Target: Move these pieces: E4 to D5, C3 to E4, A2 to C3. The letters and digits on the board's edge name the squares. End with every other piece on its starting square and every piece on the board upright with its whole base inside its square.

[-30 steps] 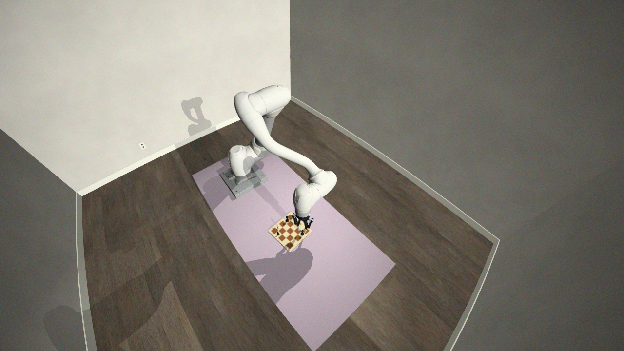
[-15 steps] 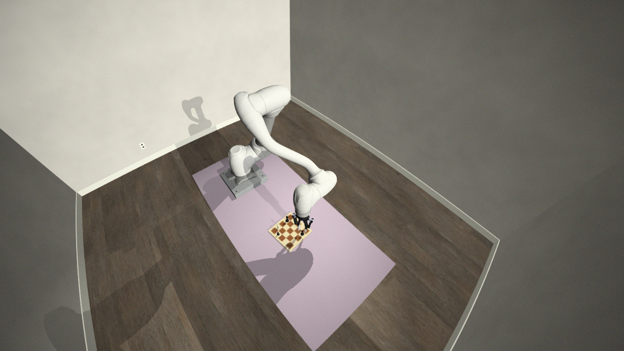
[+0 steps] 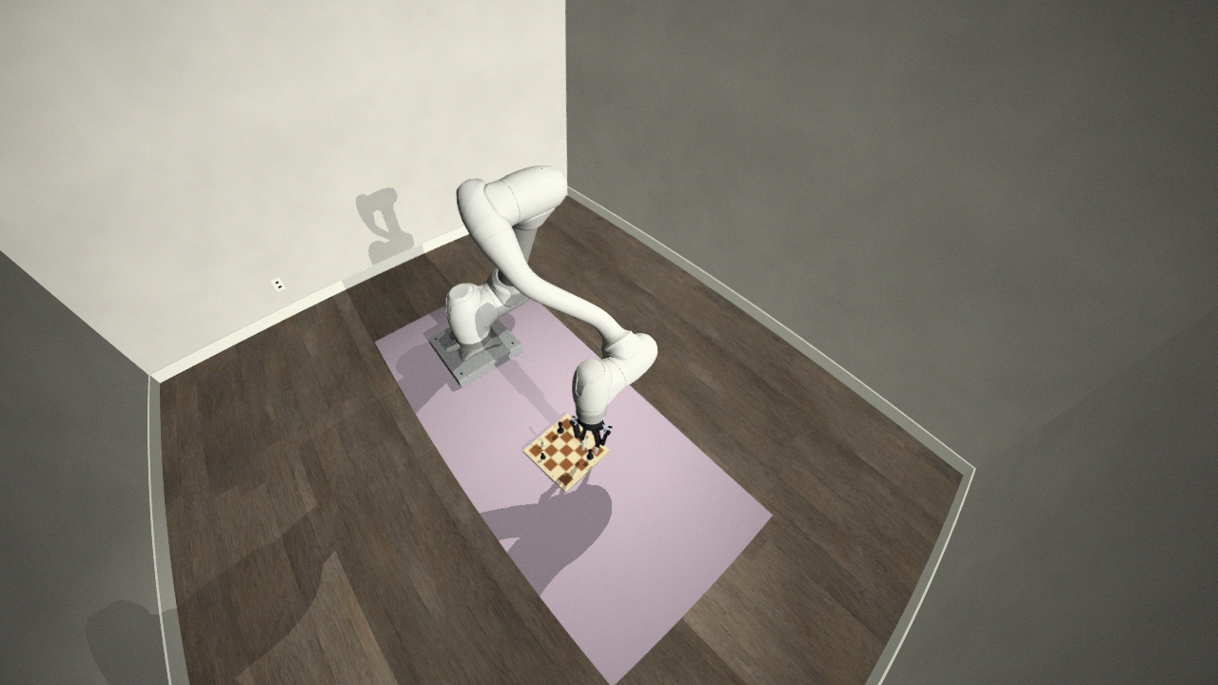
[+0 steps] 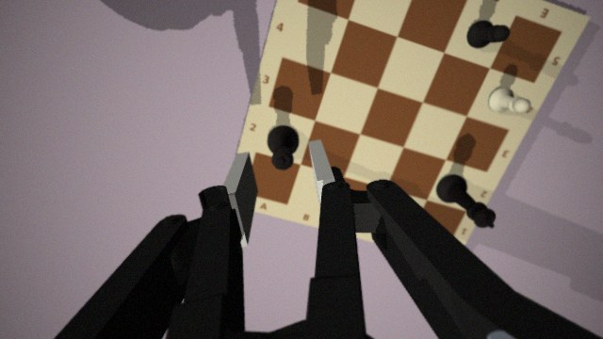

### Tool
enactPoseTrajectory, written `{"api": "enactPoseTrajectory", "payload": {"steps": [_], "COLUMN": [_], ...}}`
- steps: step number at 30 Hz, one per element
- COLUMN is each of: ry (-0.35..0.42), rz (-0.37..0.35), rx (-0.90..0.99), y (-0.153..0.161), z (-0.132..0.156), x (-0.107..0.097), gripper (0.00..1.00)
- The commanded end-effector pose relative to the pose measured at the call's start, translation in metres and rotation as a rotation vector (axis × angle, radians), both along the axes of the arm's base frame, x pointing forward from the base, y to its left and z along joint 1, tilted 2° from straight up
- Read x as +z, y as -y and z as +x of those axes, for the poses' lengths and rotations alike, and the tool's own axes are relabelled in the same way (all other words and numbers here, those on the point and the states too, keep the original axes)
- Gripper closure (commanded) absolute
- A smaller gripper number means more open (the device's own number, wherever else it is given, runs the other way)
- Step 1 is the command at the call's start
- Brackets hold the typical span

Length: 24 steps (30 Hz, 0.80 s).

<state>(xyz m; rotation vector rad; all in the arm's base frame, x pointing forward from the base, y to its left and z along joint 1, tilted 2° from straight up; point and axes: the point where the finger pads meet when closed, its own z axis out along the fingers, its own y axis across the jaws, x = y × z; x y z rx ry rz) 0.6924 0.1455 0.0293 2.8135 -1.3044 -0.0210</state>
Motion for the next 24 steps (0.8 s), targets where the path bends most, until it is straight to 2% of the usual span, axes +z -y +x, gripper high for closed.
{"api": "enactPoseTrajectory", "payload": {"steps": [1, 13, 24], "ry": [0.000, 0.000, 0.000], "rz": [0.000, 0.000, 0.000], "rx": [0.000, 0.000, 0.000], "y": [0.000, 0.000, 0.001], "z": [0.000, 0.000, -0.001], "x": [0.000, -0.003, -0.027], "gripper": [0.75, 0.75, 0.75]}}
